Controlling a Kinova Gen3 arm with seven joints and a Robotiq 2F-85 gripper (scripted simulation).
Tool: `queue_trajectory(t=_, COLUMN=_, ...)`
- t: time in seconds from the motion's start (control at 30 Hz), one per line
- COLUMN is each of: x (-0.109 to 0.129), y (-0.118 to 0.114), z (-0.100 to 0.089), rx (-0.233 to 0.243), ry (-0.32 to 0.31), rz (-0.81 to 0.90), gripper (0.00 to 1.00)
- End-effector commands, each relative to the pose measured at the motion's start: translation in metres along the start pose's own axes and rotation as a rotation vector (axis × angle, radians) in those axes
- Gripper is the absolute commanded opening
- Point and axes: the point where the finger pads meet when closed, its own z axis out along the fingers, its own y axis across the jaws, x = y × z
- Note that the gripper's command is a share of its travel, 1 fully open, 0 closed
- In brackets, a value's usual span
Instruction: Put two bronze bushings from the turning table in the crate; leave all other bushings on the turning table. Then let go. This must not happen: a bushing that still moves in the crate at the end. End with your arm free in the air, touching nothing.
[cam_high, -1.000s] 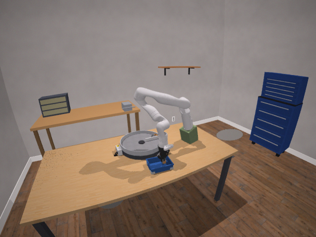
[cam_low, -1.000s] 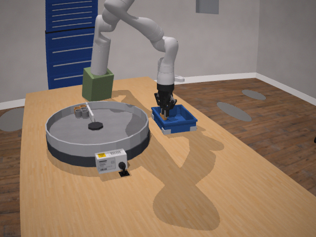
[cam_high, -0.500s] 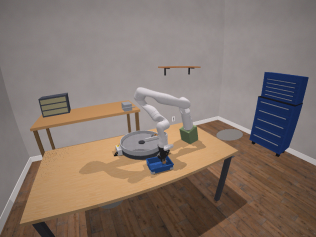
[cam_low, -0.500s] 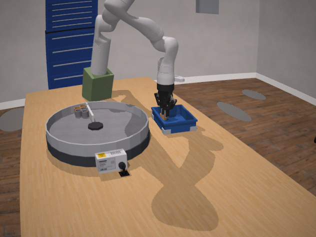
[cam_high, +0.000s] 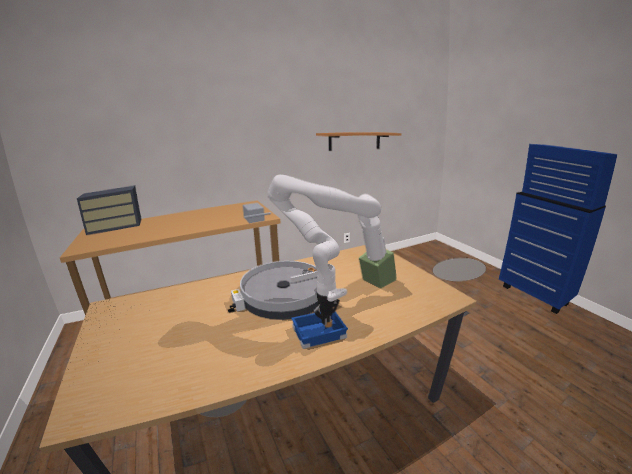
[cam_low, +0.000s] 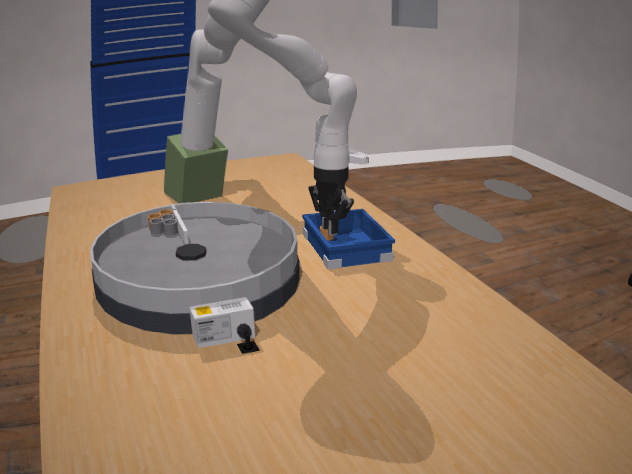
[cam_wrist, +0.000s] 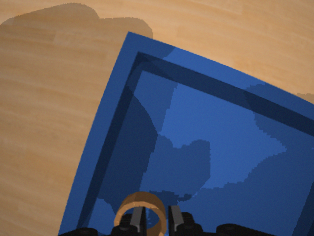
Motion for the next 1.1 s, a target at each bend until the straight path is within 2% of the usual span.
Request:
queue_trajectory(t=0.0, x=0.0001, y=0.0005, z=-0.0005, rx=-0.001, ry=0.000, rz=0.000, gripper=0.16)
queue_trajectory(t=1.07, x=0.0003, y=0.0011, z=-0.0104, rx=-0.001, ry=0.000, rz=0.000, gripper=0.16)
